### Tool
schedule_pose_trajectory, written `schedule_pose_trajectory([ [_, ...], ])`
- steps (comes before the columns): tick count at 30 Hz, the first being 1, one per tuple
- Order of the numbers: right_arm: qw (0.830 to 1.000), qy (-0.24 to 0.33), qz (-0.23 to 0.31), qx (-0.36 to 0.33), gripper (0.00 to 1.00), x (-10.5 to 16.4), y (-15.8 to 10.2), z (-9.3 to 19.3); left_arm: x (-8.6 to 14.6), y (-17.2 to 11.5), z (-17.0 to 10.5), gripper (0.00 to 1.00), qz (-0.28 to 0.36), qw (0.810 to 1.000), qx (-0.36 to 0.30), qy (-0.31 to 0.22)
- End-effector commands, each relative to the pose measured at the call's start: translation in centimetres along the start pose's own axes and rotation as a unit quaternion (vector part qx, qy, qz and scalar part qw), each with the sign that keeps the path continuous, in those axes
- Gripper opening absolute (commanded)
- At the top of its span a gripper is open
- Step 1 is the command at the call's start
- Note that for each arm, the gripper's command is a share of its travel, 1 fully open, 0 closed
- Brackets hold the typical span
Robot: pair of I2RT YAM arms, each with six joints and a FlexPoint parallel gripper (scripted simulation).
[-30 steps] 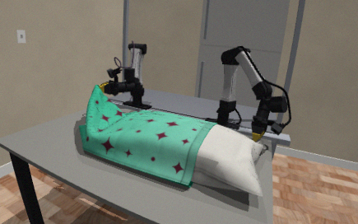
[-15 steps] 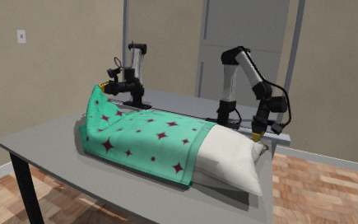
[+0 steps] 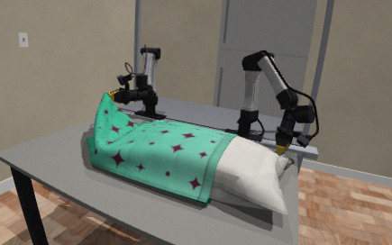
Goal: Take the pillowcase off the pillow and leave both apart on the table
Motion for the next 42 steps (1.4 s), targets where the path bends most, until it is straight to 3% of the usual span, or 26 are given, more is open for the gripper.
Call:
schedule_pose_trajectory([
  [1, 1.0, -0.004, -0.006, -0.003, 0.0, 0.2, 0.2, -0.5, -0.2, 0.0, 0.5, 0.0, -0.004, 1.0, 0.004, 0.004],
  [8, 1.0, -0.004, -0.006, -0.003, 0.0, 0.2, 0.2, -0.5, -0.2, 0.0, 0.5, 0.0, -0.004, 1.0, 0.004, 0.004],
  [10, 1.0, -0.004, -0.006, -0.003, 0.0, 0.2, 0.2, -0.5, 1.3, 0.9, -1.5, 0.0, -0.023, 1.0, -0.015, -0.01],
  [42, 1.0, -0.004, -0.006, -0.003, 0.0, 0.2, 0.2, -0.5, 3.5, 0.6, -3.0, 0.0, -0.024, 0.999, -0.019, -0.012],
])
Point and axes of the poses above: on each arm, the point where the finger pads meet when closed, its own x axis back along the fingers, its own z axis across the jaws, y = z × x, the point moved 4 cm from there along x, back along the fingers, and after that the axes turned 9 degrees about x, right-handed, at the moved point
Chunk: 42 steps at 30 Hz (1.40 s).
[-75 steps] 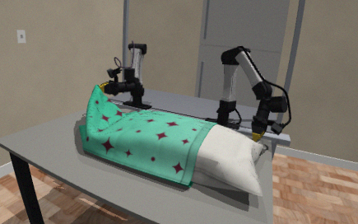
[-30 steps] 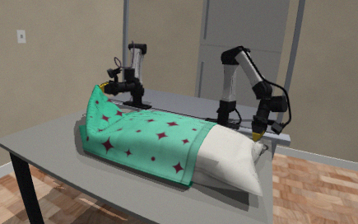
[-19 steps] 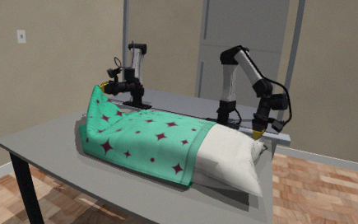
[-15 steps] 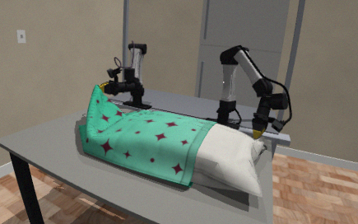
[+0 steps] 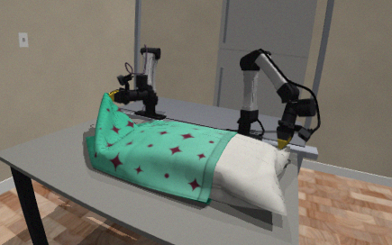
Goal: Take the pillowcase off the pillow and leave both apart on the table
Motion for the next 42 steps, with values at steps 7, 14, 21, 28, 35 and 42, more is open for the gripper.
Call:
schedule_pose_trajectory([
  [7, 1.0, -0.004, -0.006, -0.003, 0.0, 0.2, 0.2, -0.5, 2.0, 0.8, -1.8, 0.0, -0.024, 0.999, -0.019, -0.014],
  [14, 1.0, -0.004, -0.006, -0.003, 0.0, 0.2, 0.2, -0.5, 2.6, 0.7, -2.3, 0.0, -0.024, 0.999, -0.02, -0.016],
  [21, 1.0, -0.004, -0.006, -0.003, 0.0, 0.2, 0.2, -0.5, 2.9, 0.6, -2.6, 0.0, -0.024, 0.999, -0.022, -0.02],
  [28, 1.0, -0.004, -0.006, -0.003, 0.0, 0.2, 0.2, -0.5, 2.9, 0.8, -2.7, 0.0, -0.025, 0.999, -0.023, -0.022],
  [35, 1.0, -0.004, -0.006, -0.003, 0.0, 0.2, 0.2, -0.5, 2.4, 2.2, -2.2, 0.0, -0.017, 1.0, -0.015, -0.012],
  [42, 1.0, -0.004, -0.006, -0.003, 0.0, 0.2, 0.2, -0.5, 2.5, 4.1, -2.2, 0.0, -0.018, 1.0, -0.015, -0.012],
])
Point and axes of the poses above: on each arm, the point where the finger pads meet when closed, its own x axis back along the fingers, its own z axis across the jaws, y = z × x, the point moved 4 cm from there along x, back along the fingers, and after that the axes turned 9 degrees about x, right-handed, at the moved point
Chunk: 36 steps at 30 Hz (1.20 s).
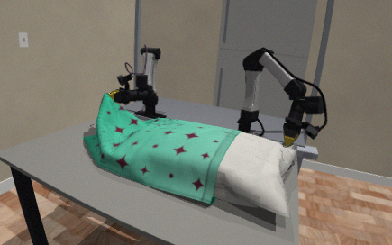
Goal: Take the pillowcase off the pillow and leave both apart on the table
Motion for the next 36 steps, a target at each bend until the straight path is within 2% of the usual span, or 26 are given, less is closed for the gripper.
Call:
schedule_pose_trajectory([
  [1, 1.0, -0.006, -0.005, -0.003, 0.0, 0.2, 0.2, -0.6, 1.0, 2.3, -1.1, 0.0, -0.025, 0.999, -0.023, -0.012],
  [36, 1.0, -0.011, -0.005, -0.003, 0.0, 0.2, 0.2, -0.7, 1.5, 9.6, -1.6, 0.0, -0.031, 0.999, -0.024, -0.013],
])
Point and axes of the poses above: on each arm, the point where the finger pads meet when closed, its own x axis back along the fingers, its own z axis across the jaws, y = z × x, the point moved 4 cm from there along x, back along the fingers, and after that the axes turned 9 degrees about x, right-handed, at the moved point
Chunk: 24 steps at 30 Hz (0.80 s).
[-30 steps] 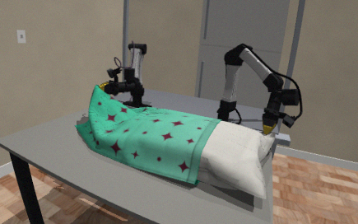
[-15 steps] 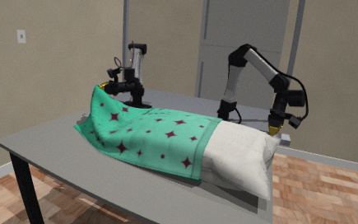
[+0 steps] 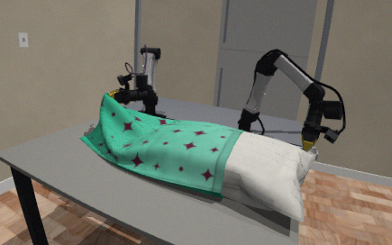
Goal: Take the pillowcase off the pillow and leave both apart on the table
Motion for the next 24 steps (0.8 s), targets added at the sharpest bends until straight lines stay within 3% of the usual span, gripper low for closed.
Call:
schedule_pose_trajectory([
  [1, 1.0, -0.012, -0.005, -0.003, 0.0, 0.2, 0.2, -0.7, 1.2, 2.5, -1.0, 0.0, -0.029, 0.999, -0.021, -0.013],
  [24, 1.0, -0.012, -0.005, -0.003, 0.0, 0.2, 0.2, -0.7, 1.4, 7.0, -1.5, 0.0, -0.036, 0.999, -0.024, -0.013],
])
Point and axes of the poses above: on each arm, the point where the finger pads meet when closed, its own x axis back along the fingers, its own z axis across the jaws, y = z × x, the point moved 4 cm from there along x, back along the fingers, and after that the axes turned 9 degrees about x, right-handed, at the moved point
